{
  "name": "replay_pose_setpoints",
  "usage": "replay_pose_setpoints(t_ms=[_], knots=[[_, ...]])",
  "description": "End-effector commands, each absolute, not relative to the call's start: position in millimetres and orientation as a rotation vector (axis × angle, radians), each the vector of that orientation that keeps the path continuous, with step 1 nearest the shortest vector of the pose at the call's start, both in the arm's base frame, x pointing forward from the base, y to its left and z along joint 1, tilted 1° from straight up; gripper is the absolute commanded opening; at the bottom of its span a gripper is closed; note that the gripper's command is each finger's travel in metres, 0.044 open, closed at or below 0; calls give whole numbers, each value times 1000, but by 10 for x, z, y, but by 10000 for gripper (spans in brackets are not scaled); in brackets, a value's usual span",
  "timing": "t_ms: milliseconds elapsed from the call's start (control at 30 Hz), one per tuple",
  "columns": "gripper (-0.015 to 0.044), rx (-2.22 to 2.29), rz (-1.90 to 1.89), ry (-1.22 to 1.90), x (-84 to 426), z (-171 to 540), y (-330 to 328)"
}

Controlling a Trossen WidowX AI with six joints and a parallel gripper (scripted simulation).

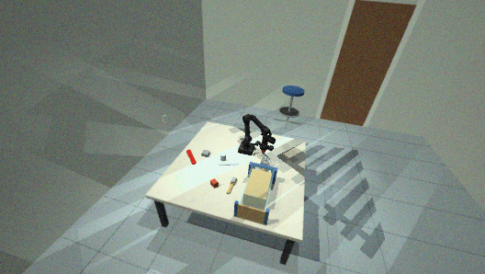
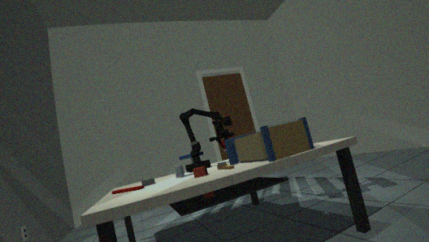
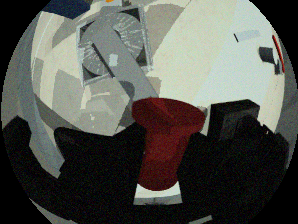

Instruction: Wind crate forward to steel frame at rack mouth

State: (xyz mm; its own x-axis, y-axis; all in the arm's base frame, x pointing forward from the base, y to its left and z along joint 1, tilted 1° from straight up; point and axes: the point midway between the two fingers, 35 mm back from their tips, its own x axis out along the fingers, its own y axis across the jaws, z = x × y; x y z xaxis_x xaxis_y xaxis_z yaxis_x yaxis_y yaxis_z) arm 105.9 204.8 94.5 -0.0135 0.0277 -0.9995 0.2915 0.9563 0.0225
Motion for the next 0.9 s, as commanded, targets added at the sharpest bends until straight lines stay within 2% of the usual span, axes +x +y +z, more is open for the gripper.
replay_pose_setpoints(t_ms=[0,867], knots=[[0,244,-232,1561,1105,948,1925],[0,243,-234,1558,1366,945,1623]])
